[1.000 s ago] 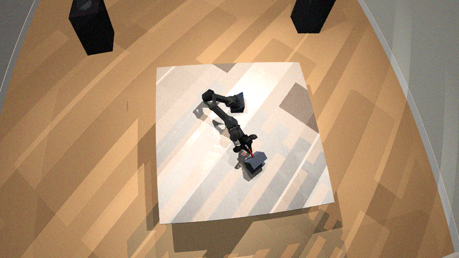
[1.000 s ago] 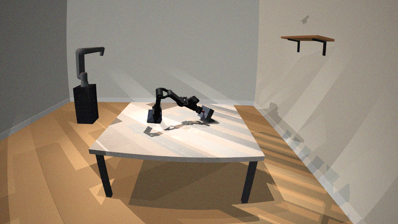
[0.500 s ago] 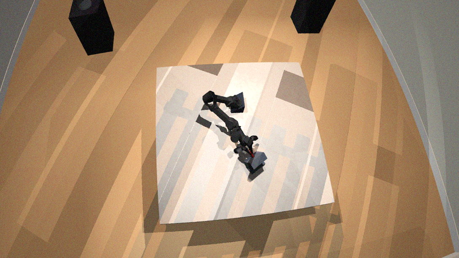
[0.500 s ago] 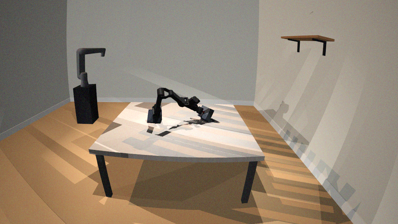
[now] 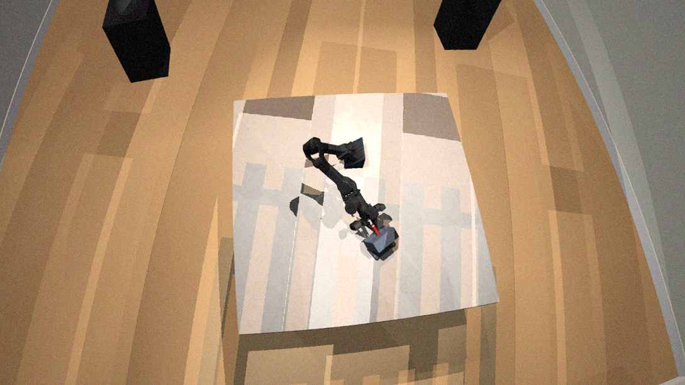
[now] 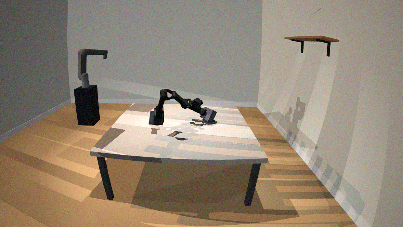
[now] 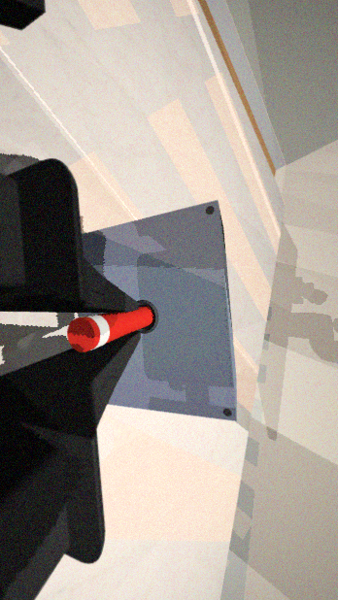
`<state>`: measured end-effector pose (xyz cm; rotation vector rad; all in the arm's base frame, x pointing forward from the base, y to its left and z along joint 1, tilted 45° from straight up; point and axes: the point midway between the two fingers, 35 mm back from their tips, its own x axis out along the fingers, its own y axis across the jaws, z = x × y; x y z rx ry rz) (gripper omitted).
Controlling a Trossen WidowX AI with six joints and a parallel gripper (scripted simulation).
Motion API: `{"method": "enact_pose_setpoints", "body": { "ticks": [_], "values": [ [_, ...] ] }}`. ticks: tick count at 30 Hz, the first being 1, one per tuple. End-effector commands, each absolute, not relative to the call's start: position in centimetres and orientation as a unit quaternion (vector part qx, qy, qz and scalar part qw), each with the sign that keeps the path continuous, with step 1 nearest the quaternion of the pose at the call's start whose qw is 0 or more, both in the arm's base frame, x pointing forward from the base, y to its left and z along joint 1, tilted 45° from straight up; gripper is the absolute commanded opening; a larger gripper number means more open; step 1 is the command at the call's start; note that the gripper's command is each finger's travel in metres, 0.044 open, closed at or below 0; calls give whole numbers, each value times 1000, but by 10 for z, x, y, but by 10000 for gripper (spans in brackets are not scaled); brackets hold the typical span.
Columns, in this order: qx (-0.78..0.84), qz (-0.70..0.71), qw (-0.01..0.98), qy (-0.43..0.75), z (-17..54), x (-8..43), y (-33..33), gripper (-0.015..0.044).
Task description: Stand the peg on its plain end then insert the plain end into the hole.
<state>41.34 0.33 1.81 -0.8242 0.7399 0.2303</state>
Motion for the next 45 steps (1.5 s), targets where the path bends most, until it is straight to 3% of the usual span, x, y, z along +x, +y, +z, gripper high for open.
{"method": "enact_pose_setpoints", "body": {
  "ticks": [1, 8, 25, 45],
  "values": [
    [-390, 109, 844, 351, 18, 413, 3, 0],
    [-390, 109, 844, 351, 18, 413, 3, 0],
    [-390, 109, 844, 350, 20, 412, 4, 440],
    [-391, 110, 844, 349, 37, 399, 6, 440]
  ]
}}
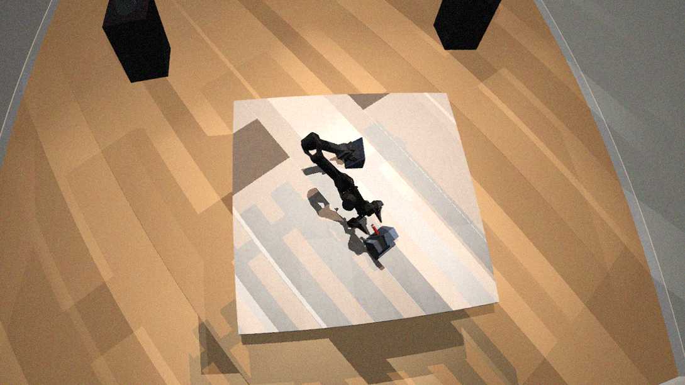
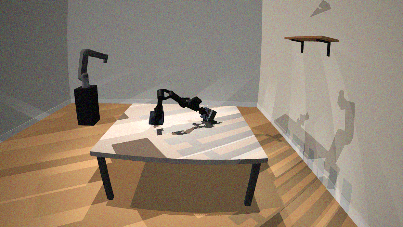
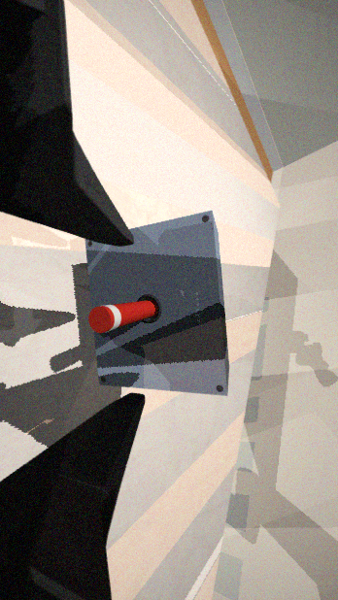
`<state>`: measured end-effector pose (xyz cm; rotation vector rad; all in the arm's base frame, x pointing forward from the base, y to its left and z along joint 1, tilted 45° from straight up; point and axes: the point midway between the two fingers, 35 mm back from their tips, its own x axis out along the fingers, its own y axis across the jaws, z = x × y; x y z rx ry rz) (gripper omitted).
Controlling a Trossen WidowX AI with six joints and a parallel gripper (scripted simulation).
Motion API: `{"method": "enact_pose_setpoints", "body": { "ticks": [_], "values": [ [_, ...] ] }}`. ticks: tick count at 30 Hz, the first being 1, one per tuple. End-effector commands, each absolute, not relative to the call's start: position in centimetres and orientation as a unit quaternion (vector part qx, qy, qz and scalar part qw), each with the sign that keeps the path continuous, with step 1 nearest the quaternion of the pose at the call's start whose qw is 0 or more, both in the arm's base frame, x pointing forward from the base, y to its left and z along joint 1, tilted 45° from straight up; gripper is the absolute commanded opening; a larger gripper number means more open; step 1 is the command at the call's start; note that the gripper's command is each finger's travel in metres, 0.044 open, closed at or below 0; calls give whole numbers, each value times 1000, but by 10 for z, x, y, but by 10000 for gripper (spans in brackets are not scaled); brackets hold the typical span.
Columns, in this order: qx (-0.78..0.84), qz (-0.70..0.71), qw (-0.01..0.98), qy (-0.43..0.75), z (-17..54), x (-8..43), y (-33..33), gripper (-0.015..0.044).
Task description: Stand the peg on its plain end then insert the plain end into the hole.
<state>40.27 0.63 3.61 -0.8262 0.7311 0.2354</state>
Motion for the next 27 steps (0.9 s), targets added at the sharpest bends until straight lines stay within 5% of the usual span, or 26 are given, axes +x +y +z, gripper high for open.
{"method": "enact_pose_setpoints", "body": {
  "ticks": [1, 27],
  "values": [
    [-391, 110, 844, 349, 38, 398, 6, 440],
    [-391, 112, 845, 348, 60, 381, 9, 440]
  ]
}}
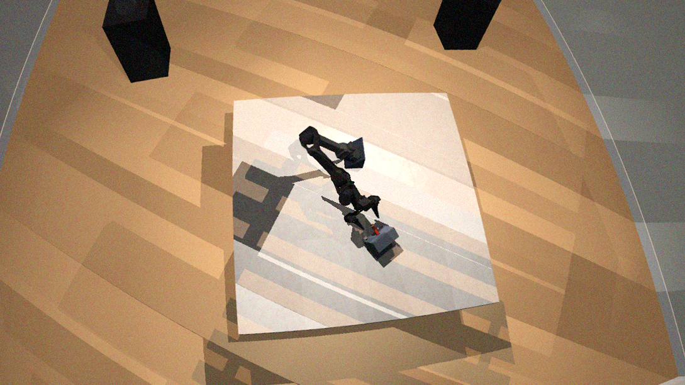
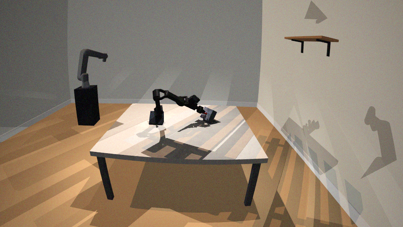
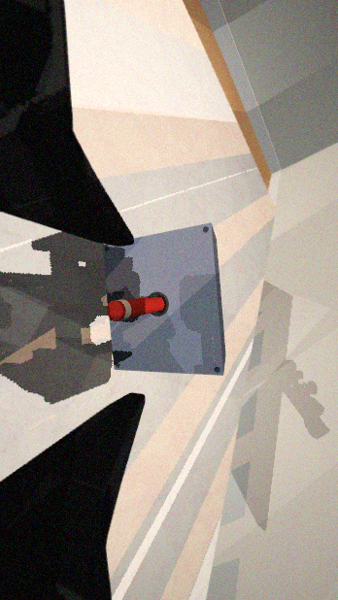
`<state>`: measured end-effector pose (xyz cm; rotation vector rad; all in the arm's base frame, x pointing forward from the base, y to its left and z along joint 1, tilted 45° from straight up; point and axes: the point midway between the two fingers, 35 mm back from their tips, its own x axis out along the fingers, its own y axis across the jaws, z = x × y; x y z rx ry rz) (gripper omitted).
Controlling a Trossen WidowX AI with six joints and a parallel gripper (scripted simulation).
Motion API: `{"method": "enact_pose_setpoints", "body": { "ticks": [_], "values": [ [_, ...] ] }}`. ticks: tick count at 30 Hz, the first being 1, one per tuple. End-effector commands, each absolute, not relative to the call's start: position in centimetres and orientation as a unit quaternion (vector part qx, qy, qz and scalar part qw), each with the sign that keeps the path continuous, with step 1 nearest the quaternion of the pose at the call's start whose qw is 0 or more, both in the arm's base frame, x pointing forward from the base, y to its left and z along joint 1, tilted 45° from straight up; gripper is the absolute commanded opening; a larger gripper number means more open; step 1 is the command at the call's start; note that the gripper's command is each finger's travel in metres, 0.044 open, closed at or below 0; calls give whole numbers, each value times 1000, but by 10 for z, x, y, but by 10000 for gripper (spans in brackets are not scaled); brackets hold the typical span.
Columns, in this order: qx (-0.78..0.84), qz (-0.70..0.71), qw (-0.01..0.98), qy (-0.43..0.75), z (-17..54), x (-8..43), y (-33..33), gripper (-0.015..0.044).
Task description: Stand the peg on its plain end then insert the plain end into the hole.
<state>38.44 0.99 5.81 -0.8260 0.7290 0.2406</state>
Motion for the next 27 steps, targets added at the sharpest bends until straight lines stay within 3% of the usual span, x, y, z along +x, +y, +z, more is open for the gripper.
{"method": "enact_pose_setpoints", "body": {
  "ticks": [1, 27],
  "values": [
    [-391, 112, 845, 348, 60, 380, 10, 440],
    [-391, 114, 845, 347, 80, 362, 13, 440]
  ]
}}
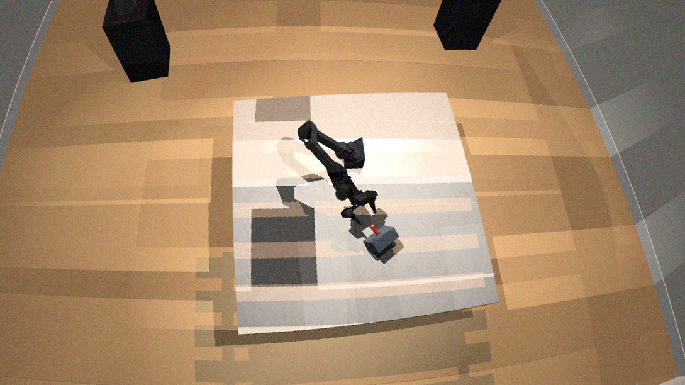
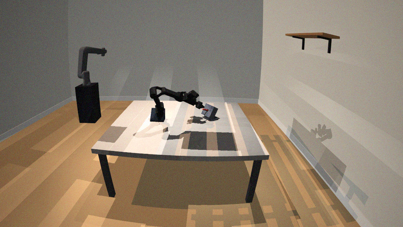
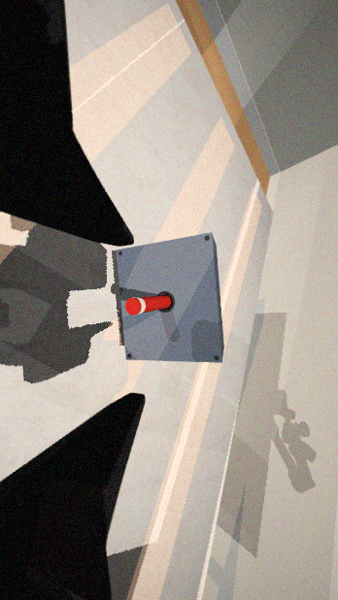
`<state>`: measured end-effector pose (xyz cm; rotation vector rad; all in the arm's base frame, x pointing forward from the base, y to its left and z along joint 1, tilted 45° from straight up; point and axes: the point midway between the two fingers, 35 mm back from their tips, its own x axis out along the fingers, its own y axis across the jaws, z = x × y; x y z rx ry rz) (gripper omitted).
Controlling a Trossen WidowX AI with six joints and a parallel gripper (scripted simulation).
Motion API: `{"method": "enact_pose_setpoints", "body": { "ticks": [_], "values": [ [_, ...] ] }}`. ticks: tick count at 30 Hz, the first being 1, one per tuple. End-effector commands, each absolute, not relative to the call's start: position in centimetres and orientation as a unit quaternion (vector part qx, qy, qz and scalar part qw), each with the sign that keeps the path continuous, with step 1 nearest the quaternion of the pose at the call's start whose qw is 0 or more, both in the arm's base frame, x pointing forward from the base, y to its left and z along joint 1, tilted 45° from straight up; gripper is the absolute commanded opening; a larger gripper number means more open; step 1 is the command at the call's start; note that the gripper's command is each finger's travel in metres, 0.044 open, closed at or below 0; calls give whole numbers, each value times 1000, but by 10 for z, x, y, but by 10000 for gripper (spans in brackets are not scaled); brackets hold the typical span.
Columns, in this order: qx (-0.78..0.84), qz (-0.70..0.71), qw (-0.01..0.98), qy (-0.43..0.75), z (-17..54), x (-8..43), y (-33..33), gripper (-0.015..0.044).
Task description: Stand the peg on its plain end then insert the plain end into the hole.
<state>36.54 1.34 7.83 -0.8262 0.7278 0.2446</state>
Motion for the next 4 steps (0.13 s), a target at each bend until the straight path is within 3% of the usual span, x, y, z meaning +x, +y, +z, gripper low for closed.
{"method": "enact_pose_setpoints", "body": {
  "ticks": [1, 4],
  "values": [
    [-391, 114, 845, 347, 81, 362, 13, 440],
    [-391, 114, 845, 347, 83, 360, 14, 440]
  ]
}}
